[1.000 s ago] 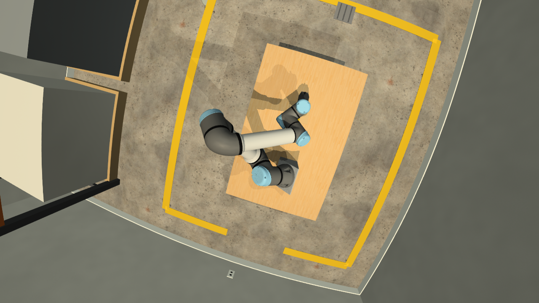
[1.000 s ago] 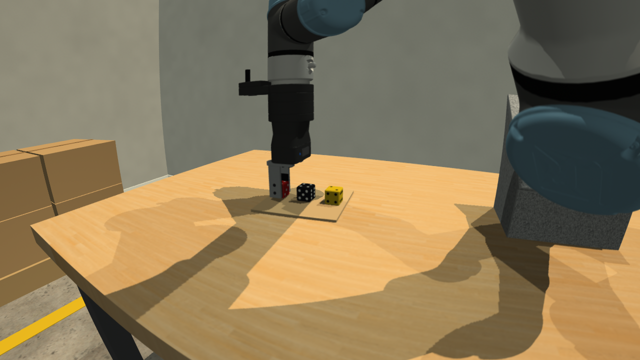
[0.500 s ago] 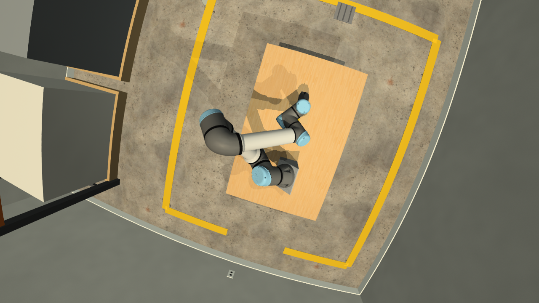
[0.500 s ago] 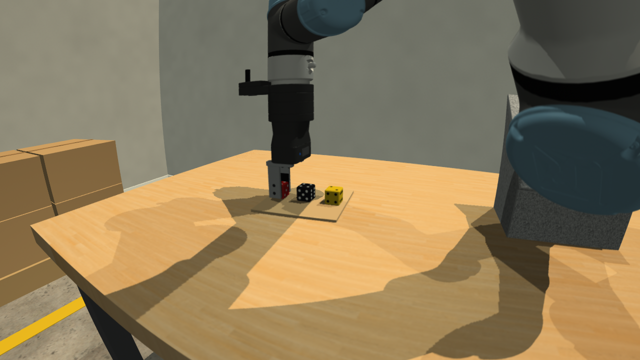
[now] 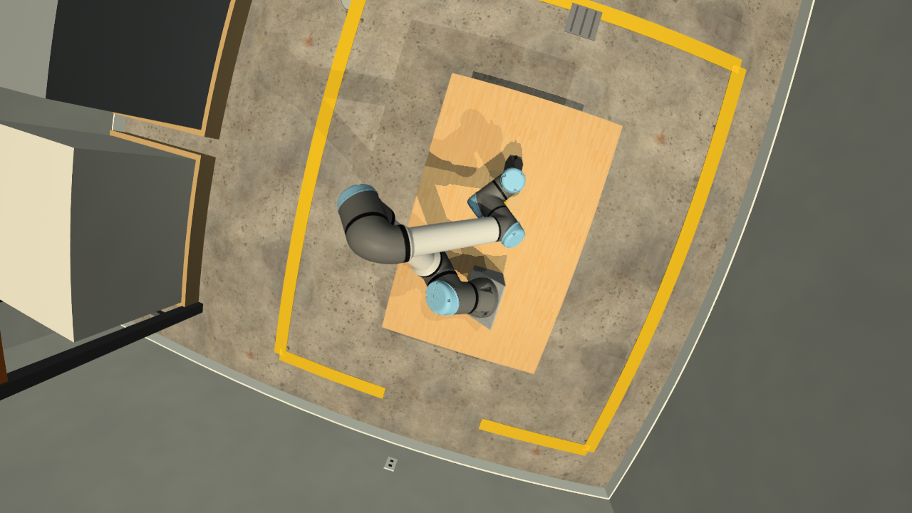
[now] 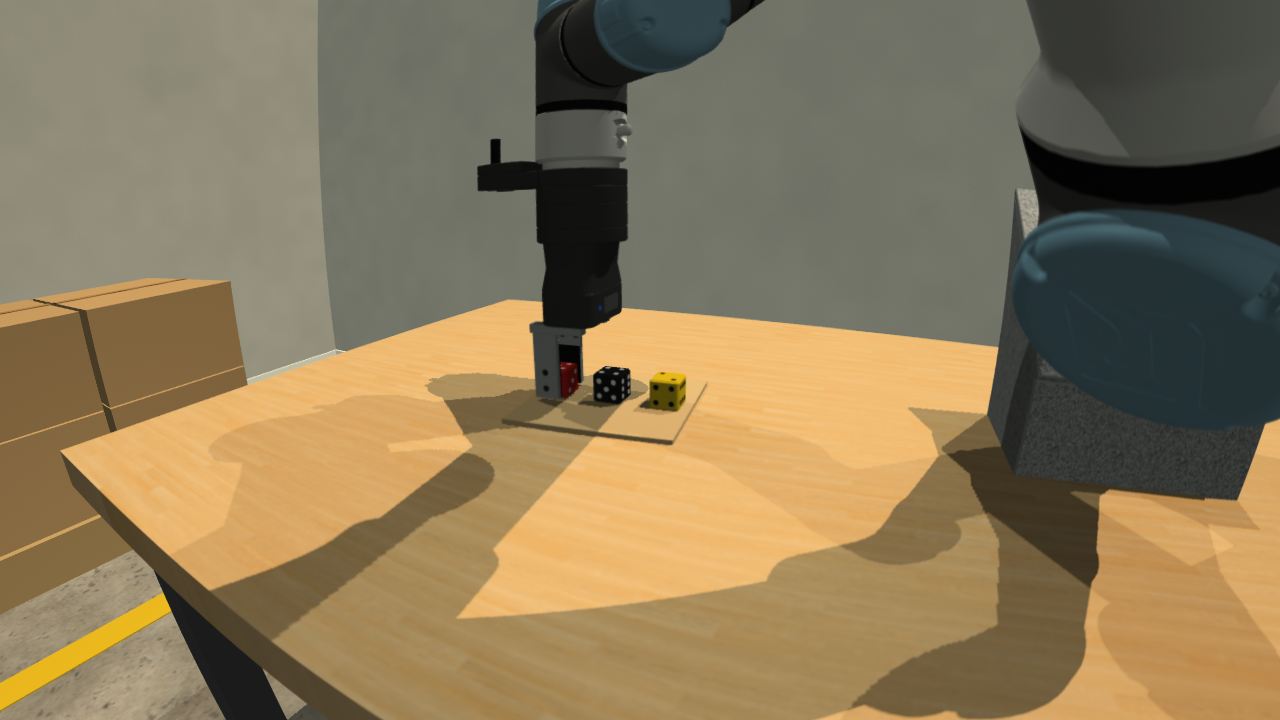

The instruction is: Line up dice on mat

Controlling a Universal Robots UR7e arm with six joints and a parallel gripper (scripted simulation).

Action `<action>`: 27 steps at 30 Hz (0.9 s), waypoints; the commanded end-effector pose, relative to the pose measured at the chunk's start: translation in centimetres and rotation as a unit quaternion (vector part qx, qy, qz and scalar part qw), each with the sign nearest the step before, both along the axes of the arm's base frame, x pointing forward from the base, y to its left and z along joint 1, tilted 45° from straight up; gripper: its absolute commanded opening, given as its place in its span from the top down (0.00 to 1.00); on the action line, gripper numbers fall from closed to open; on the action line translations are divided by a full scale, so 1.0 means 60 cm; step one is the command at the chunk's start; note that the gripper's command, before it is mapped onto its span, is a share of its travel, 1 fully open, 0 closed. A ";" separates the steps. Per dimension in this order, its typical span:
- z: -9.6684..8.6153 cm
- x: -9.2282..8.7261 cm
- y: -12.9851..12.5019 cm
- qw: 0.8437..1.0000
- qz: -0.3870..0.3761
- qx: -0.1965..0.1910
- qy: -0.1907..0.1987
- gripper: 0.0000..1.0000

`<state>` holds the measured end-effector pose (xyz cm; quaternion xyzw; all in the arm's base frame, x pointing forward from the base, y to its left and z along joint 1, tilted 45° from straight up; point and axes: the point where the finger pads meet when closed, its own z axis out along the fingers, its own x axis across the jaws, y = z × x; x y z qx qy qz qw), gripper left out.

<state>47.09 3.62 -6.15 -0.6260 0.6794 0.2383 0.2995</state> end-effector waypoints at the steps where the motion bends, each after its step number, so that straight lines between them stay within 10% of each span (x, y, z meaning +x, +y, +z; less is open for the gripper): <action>1: -0.001 -0.001 0.002 1.000 0.000 0.001 0.001 0.21; 27: 0.101 -0.013 -0.102 1.000 -0.001 -0.002 -0.002 0.21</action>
